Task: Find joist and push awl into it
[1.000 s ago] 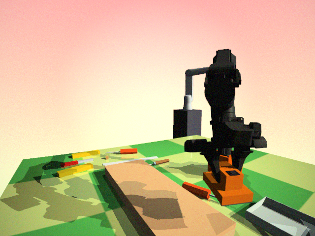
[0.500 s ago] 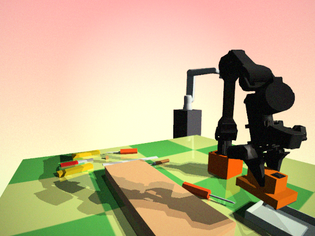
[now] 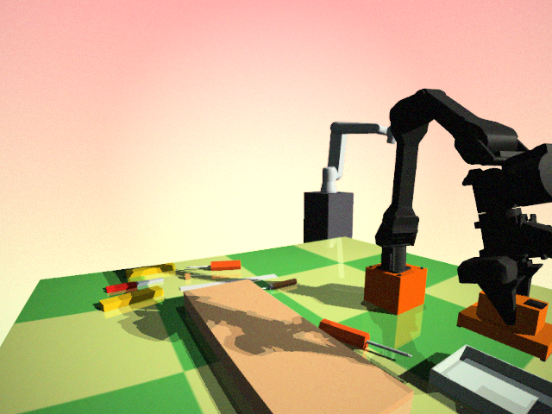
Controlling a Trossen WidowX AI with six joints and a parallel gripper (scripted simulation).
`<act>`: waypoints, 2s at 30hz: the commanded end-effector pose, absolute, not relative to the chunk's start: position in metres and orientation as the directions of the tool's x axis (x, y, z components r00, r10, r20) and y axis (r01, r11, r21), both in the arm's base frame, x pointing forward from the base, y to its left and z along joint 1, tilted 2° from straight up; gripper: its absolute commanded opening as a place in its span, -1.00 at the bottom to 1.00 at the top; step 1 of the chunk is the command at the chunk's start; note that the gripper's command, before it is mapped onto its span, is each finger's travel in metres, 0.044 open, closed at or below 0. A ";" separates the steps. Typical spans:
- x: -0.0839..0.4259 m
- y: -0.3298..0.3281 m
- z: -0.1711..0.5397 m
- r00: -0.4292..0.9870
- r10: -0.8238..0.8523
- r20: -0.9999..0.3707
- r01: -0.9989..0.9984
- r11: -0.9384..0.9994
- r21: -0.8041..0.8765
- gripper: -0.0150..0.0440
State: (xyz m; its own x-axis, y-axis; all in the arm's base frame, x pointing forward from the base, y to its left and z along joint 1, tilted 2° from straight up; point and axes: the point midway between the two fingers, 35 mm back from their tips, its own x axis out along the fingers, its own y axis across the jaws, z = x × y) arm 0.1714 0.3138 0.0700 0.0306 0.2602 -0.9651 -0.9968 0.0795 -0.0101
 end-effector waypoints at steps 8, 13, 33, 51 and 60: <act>0.168 0.316 0.052 0.028 0.264 -0.964 -0.997 0.074 -0.009 -0.49; 0.169 0.317 0.040 0.028 0.264 -0.964 -0.997 0.074 -0.009 -0.49; 0.168 0.315 -0.007 0.028 0.264 -0.964 -0.997 0.074 -0.009 -0.49; 0.168 0.313 -0.031 0.028 0.264 -0.964 -0.997 0.074 -0.009 -0.49; 0.168 0.314 -0.029 0.030 0.263 -0.964 -0.997 0.072 -0.011 -0.31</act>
State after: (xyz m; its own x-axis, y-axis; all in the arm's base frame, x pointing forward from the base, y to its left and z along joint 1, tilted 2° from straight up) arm 0.1681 0.3139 -0.0293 0.0299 0.2626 -0.9644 -0.9973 0.0721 -0.0113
